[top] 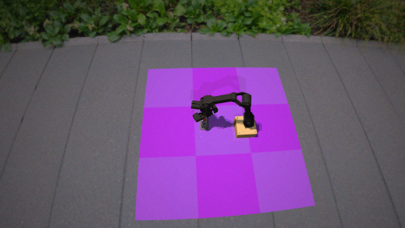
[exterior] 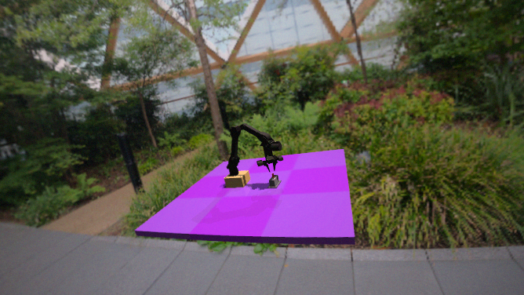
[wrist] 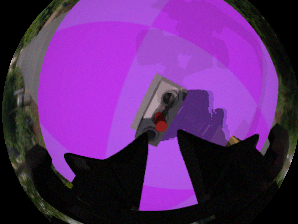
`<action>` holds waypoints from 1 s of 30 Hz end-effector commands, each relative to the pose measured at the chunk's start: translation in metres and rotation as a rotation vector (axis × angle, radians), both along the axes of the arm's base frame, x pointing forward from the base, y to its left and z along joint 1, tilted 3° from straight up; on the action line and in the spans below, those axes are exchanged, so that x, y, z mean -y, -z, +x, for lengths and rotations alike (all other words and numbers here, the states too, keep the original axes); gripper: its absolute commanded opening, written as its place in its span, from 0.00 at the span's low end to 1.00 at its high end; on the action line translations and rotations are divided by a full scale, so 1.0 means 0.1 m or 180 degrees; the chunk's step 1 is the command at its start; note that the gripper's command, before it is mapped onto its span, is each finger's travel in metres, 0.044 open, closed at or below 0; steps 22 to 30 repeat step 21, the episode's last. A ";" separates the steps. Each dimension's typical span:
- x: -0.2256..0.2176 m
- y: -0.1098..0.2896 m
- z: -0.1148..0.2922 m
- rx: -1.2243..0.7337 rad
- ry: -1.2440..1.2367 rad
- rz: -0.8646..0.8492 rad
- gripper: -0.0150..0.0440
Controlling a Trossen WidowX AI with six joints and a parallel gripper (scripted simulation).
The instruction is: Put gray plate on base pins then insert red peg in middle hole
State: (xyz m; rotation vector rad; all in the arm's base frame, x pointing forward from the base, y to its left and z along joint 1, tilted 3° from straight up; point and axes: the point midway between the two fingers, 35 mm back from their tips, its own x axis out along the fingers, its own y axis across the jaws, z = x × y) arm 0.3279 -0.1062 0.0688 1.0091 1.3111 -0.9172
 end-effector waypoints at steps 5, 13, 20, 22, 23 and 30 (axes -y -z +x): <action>0.00 -0.07 -0.01 0.0001 0.0009 -0.0002 0.51; 0.00 -0.13 -0.02 0.0001 0.0009 -0.0002 0.51; -0.01 -0.18 -0.03 0.0001 0.0009 -0.0002 0.51; -0.01 -0.19 -0.03 0.0001 0.0009 -0.0002 0.51; -0.01 -0.19 -0.03 0.0001 0.0009 -0.0002 0.51; -0.01 -0.19 -0.03 0.0001 0.0009 -0.0002 0.51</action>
